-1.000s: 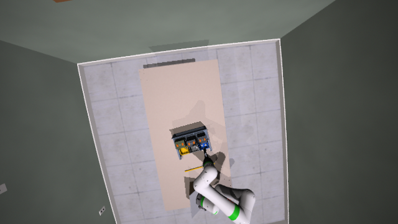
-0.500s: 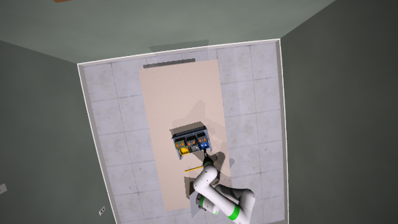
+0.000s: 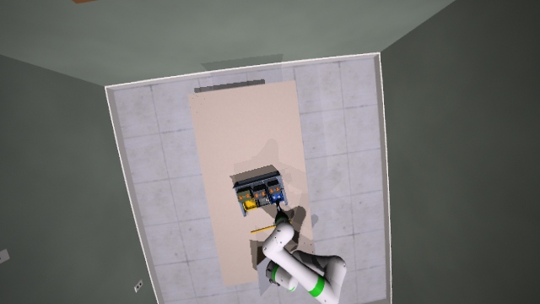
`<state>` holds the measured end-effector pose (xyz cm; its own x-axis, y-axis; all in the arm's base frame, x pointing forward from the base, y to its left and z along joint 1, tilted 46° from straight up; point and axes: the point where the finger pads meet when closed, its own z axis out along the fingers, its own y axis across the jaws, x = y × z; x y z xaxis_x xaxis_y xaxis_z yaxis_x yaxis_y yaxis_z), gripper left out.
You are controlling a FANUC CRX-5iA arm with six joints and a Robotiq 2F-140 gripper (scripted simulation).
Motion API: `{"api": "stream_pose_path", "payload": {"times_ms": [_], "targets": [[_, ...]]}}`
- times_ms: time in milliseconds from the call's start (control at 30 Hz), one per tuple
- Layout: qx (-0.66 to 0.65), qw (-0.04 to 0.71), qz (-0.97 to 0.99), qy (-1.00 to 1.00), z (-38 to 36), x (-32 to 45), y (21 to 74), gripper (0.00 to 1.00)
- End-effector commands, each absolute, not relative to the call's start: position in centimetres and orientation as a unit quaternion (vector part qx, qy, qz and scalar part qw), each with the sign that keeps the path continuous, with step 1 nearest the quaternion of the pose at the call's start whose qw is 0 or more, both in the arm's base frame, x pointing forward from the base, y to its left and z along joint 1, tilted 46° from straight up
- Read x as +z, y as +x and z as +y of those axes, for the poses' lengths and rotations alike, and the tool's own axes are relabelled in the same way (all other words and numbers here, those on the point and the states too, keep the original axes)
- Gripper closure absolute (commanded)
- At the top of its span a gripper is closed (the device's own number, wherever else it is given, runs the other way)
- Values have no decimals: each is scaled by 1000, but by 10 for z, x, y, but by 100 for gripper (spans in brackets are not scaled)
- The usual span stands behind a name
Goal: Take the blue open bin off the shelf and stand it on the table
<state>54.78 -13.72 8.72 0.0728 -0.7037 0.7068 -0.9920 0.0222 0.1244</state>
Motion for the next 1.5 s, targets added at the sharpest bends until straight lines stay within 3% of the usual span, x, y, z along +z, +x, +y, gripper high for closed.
{"api": "stream_pose_path", "payload": {"times_ms": [0, 1467], "targets": [[229, 315, -641, 661, -141, 84, 548, 43], [229, 315, -641, 661, -172, 53, 542, 43]]}}
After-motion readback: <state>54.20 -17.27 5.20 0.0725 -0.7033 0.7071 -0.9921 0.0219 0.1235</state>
